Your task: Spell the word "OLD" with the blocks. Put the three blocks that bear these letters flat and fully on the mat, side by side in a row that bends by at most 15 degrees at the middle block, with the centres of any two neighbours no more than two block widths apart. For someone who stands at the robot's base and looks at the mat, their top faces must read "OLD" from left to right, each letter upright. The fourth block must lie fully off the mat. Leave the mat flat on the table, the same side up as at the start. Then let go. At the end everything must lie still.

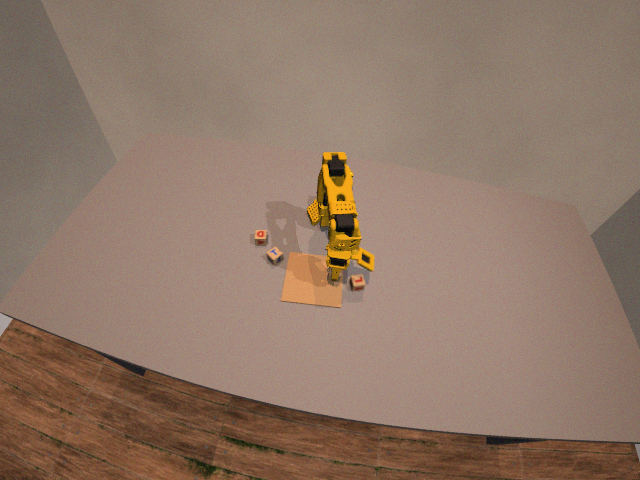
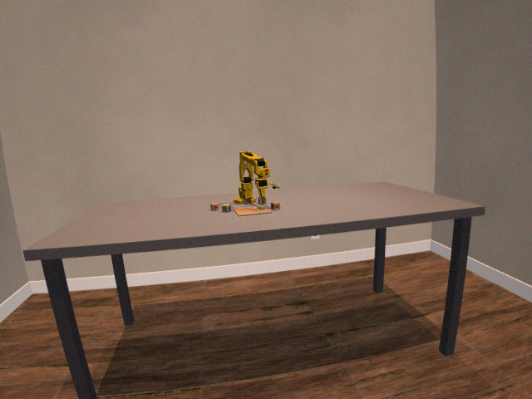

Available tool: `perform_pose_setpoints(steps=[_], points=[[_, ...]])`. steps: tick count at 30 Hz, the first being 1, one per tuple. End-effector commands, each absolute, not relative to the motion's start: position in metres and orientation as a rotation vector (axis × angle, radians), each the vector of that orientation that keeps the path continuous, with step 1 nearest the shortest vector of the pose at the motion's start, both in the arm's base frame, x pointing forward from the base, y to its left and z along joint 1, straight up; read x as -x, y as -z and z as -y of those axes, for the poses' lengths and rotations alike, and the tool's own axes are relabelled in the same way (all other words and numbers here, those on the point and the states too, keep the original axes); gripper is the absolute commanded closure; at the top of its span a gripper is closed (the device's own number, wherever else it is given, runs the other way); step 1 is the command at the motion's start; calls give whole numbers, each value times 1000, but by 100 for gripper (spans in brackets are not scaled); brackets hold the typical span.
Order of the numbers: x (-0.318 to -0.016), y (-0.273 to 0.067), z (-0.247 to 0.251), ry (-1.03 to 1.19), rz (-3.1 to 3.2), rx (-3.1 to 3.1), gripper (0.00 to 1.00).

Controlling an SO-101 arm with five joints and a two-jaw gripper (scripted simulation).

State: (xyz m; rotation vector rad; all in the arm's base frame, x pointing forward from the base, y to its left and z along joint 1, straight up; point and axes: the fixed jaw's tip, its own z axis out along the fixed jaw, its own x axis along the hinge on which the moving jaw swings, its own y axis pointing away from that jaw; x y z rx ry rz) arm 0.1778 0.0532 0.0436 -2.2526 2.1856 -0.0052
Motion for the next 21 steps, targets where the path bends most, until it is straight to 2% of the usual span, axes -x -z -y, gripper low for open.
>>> perform_pose_setpoints(steps=[1, 21], points=[[-185, -52, -55, 53, -2151, 2205, 100], [-186, -43, -55, 53, -2149, 2207, 100]])
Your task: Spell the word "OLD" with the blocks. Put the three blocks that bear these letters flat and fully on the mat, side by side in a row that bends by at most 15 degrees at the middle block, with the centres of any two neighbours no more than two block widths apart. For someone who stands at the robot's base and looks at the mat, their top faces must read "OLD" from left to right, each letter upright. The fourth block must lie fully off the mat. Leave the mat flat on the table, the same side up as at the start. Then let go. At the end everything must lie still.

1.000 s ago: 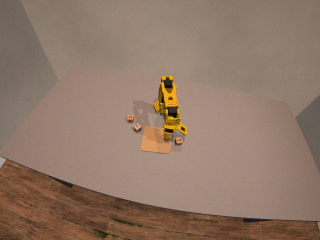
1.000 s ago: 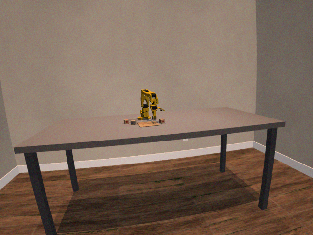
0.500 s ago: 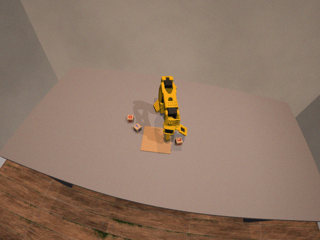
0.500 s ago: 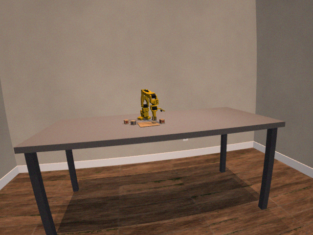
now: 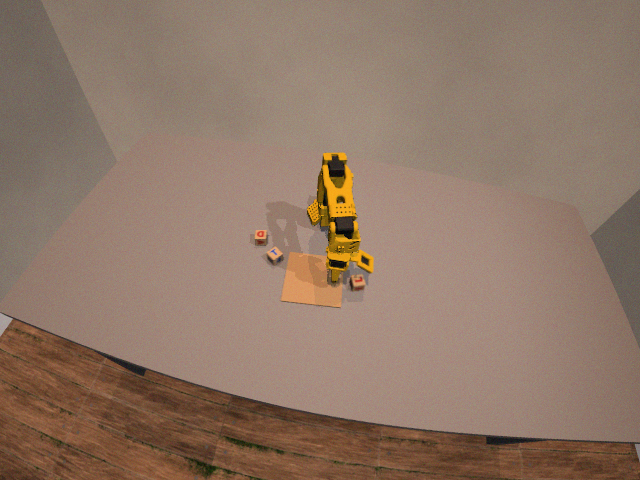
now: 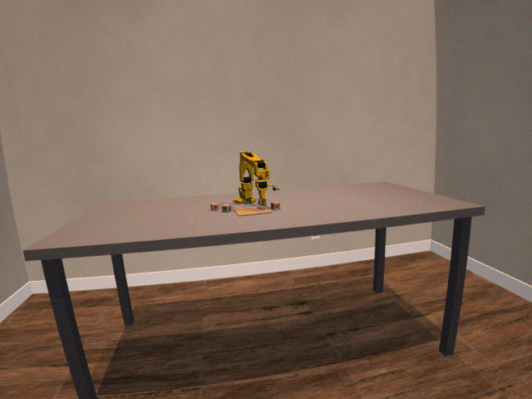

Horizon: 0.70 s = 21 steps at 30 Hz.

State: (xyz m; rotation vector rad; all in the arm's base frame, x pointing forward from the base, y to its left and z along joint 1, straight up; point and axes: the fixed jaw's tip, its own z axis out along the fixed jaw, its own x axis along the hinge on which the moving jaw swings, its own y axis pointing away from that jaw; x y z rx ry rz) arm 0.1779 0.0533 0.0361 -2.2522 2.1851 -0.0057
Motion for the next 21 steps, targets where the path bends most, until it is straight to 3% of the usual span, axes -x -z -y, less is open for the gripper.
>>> perform_pose_setpoints(steps=[1, 21], points=[[-186, -43, -55, 53, -2149, 2207, 100], [-186, -35, -56, 54, -2147, 2208, 100]])
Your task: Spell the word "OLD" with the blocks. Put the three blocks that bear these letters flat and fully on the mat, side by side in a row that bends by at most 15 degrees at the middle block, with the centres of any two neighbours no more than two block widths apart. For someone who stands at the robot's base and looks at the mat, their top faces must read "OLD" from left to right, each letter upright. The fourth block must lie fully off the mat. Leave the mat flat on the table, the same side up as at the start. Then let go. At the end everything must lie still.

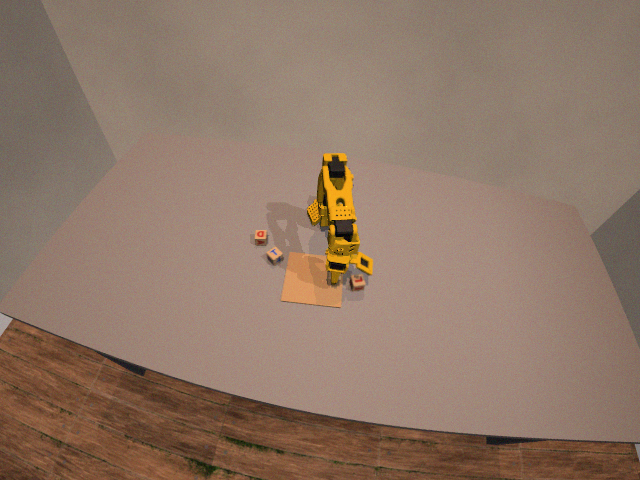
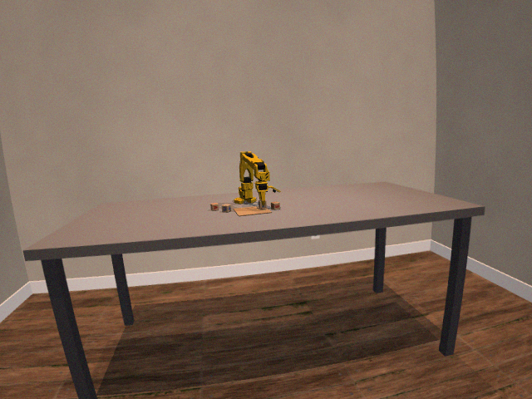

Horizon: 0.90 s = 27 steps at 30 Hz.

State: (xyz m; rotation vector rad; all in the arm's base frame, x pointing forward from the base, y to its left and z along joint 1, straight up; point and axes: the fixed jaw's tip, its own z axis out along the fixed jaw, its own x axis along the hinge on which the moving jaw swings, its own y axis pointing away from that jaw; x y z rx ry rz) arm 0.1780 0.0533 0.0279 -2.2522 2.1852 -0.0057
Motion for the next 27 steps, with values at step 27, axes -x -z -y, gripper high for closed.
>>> perform_pose_setpoints(steps=[27], points=[[-186, -30, -56, 54, -2147, 2208, 96]])
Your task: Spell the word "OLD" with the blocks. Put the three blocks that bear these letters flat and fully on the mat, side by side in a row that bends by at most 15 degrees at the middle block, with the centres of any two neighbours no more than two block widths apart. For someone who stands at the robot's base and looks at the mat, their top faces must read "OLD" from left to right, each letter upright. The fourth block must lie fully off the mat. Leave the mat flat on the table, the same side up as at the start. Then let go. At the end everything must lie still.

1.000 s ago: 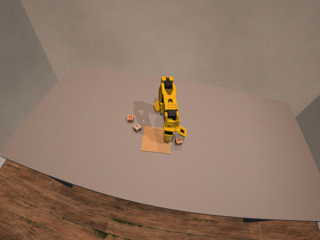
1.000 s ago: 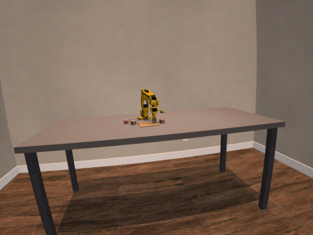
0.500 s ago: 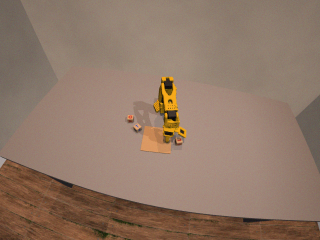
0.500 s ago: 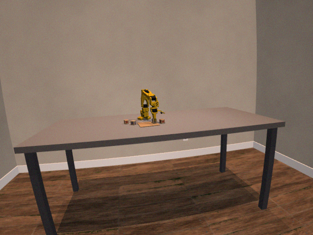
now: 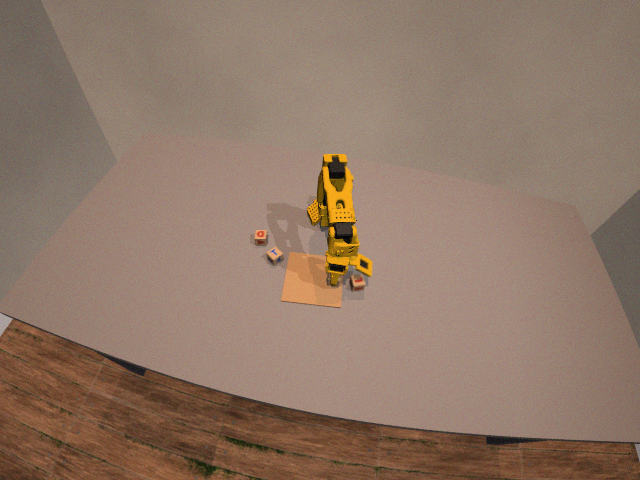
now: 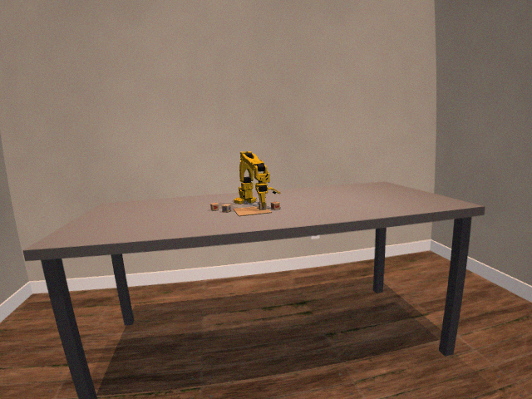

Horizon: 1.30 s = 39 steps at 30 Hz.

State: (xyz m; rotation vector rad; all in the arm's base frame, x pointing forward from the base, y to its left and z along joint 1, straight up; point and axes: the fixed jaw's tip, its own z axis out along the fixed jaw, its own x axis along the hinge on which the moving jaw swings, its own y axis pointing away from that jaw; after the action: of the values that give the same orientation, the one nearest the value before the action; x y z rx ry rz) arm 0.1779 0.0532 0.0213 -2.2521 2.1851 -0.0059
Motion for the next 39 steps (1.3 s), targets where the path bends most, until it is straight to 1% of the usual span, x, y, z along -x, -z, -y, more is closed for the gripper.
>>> perform_pose_setpoints(steps=[1, 7, 19, 27, 29, 35, 39], points=[[-186, -30, -56, 54, -2147, 2208, 95], [-186, -30, -56, 54, -2147, 2208, 84], [-186, -30, -56, 54, -2147, 2208, 81], [-186, -30, -56, 54, -2147, 2208, 74], [-186, -30, -56, 54, -2147, 2208, 74], [-186, -30, -56, 54, -2147, 2208, 67], [-186, -30, -56, 54, -2147, 2208, 65]])
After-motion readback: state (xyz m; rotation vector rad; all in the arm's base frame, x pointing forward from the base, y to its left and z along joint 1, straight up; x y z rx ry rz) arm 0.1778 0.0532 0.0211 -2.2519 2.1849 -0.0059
